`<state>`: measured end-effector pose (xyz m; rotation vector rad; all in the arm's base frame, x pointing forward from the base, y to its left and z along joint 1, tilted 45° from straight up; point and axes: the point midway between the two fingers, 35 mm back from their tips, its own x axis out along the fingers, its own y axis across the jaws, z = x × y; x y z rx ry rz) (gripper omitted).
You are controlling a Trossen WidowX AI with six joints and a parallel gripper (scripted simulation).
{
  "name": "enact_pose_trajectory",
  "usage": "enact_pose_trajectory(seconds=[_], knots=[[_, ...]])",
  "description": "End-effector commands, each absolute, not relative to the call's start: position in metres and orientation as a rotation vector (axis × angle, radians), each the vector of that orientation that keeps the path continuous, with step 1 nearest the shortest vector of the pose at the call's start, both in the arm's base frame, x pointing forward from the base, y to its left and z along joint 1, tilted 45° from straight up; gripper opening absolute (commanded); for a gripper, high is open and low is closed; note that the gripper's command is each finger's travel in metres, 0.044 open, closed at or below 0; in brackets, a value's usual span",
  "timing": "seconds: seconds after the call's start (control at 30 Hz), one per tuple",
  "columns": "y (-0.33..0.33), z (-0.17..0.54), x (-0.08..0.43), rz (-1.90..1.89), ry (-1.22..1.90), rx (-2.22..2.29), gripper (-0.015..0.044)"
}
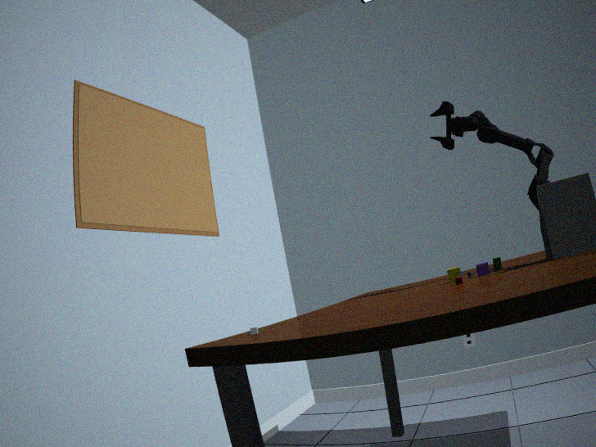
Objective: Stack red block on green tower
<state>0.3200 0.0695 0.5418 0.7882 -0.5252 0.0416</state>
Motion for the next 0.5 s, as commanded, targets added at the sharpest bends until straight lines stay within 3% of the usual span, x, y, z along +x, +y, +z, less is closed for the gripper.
enact_pose_trajectory(seconds=[0.0,0.47], knots=[[0.082,0.499,0.362,-0.025,-0.378,0.729,0.0440],[0.116,0.305,0.461,-0.182,0.176,0.458,0.0440]])
